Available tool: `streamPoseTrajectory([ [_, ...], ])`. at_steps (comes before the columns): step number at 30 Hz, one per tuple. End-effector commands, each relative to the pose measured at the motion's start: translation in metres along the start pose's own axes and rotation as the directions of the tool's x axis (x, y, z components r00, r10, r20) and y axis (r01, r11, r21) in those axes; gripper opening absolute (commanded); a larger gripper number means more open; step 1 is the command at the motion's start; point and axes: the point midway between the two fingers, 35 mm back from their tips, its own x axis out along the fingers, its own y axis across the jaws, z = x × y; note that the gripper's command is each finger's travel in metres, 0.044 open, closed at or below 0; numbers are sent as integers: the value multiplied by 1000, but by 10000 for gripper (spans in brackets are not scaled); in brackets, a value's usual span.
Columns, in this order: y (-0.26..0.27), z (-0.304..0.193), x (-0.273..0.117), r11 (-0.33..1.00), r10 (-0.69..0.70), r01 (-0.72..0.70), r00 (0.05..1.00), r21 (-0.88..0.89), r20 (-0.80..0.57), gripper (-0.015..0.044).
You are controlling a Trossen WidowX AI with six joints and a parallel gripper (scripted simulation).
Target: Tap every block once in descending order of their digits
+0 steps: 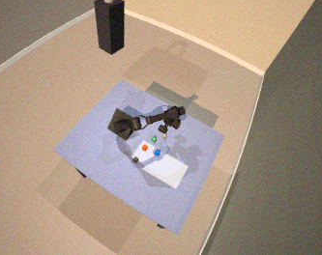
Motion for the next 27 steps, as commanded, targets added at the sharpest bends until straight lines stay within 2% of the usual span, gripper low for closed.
streamPoseTrajectory([
  [1,1,0,0,1000,0,0,1000,3,-6,400],
  [12,-2,2,0,1000,1,-1,1000,3,-5,400],
  [21,-151,45,0,1000,-7,7,1000,3,-5,400],
  [27,-160,46,1,1000,-10,10,1000,3,-6,400],
])
